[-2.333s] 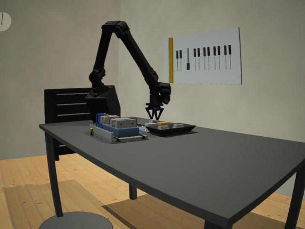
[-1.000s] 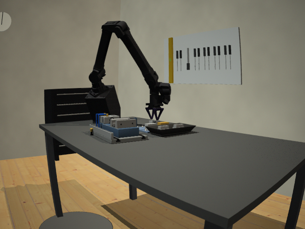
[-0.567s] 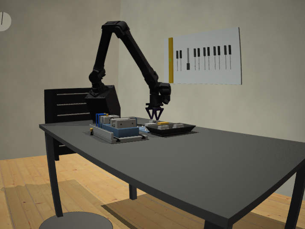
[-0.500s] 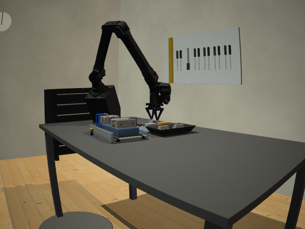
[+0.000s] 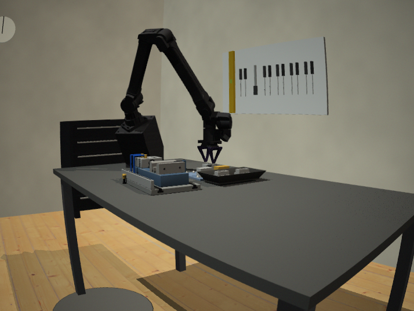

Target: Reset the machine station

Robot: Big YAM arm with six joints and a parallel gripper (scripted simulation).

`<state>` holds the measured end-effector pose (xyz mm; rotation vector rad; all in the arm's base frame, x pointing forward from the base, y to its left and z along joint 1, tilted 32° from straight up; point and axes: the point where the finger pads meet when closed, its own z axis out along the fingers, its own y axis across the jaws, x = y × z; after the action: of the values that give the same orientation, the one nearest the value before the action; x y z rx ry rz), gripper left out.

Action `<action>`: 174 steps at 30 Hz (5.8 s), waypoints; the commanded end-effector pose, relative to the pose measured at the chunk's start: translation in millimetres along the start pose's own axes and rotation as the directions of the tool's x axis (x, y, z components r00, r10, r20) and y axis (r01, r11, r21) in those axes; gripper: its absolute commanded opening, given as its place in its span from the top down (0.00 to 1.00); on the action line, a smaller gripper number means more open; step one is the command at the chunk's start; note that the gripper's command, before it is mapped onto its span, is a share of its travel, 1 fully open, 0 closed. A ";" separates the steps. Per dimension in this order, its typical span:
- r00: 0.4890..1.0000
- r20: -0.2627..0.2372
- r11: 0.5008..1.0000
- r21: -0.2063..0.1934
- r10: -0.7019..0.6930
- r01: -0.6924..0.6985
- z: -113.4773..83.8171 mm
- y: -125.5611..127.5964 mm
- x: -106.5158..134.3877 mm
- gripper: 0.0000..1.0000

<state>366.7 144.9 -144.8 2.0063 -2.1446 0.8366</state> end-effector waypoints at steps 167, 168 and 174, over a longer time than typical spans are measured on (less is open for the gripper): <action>1.000 -0.013 1.000 -0.017 -0.002 0.002 25.4 3.9 2.0 1.00; 1.000 -0.013 1.000 -0.017 -0.002 0.002 25.4 4.1 2.1 1.00; 1.000 -0.013 1.000 -0.018 -0.003 0.003 25.5 4.5 2.3 1.00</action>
<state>370.7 138.5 -158.4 2.0048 -2.1449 0.8433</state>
